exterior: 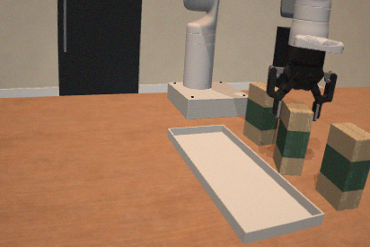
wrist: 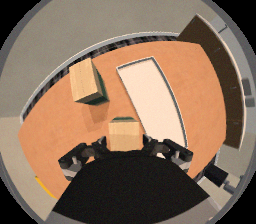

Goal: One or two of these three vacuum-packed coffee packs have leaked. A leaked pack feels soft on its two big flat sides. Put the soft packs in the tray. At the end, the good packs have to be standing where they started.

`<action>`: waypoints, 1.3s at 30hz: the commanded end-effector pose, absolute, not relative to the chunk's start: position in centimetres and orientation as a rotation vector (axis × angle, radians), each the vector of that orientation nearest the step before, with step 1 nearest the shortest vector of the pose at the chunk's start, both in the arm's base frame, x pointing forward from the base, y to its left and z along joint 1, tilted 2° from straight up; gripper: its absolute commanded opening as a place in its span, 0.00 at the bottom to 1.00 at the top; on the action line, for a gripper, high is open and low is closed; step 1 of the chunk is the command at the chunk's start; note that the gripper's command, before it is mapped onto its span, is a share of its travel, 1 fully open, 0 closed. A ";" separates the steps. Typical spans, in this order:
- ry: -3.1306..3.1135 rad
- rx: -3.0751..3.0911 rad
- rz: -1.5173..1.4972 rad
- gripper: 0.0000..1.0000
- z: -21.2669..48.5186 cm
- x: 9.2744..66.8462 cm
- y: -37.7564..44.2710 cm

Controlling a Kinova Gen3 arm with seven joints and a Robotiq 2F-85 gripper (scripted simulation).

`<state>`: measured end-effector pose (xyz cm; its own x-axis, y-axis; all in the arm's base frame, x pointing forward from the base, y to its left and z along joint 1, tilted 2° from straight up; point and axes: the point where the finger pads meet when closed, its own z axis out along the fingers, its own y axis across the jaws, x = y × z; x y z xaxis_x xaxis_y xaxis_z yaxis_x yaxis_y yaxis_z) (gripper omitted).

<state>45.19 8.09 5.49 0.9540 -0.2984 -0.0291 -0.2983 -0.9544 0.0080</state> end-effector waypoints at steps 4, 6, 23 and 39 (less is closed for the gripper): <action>-0.474 3.102 -0.044 0.82 5.6 45.2 8.1; -0.474 3.102 -0.044 0.82 5.6 45.2 8.1; -0.474 3.102 -0.044 0.82 7.6 45.3 8.1; -0.474 3.102 -0.044 0.82 13.2 45.5 8.1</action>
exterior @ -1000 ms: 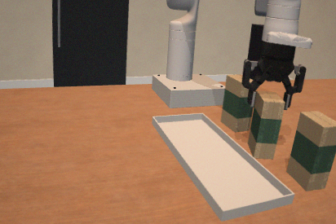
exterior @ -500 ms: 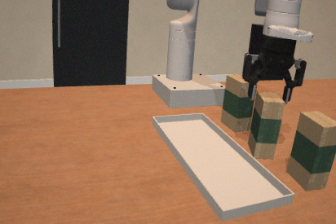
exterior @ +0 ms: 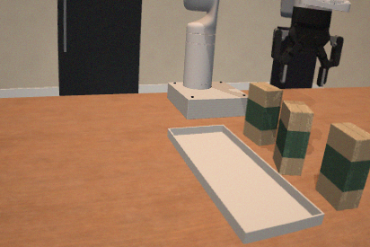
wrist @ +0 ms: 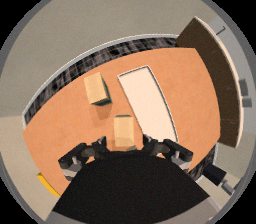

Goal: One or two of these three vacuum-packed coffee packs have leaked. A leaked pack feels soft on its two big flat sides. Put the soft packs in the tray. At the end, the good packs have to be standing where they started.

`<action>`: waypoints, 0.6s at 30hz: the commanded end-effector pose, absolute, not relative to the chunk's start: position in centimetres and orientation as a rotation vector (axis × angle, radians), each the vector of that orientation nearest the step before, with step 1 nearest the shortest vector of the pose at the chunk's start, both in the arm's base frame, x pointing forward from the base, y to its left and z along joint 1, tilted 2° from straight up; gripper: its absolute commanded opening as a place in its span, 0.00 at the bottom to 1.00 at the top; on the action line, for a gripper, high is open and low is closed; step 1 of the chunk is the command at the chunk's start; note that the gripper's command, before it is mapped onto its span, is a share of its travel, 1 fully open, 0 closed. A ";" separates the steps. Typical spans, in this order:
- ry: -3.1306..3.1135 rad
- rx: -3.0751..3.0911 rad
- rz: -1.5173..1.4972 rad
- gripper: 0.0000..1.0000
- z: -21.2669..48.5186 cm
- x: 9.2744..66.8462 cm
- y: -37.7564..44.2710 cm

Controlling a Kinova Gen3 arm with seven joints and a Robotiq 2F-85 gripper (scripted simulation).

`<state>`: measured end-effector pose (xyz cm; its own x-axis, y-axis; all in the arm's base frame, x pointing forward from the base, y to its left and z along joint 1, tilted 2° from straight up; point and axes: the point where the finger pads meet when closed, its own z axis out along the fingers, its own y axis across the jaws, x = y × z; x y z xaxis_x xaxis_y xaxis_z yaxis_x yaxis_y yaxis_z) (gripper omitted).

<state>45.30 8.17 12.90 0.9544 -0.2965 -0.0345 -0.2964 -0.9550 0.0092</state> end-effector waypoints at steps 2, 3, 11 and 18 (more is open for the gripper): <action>-0.474 3.102 -0.044 0.82 13.2 45.5 8.1; -0.474 3.102 -0.044 0.82 13.2 45.5 8.1; -0.450 3.107 -0.043 0.82 13.3 46.2 8.3; -0.286 3.132 -0.035 0.82 13.4 51.5 9.8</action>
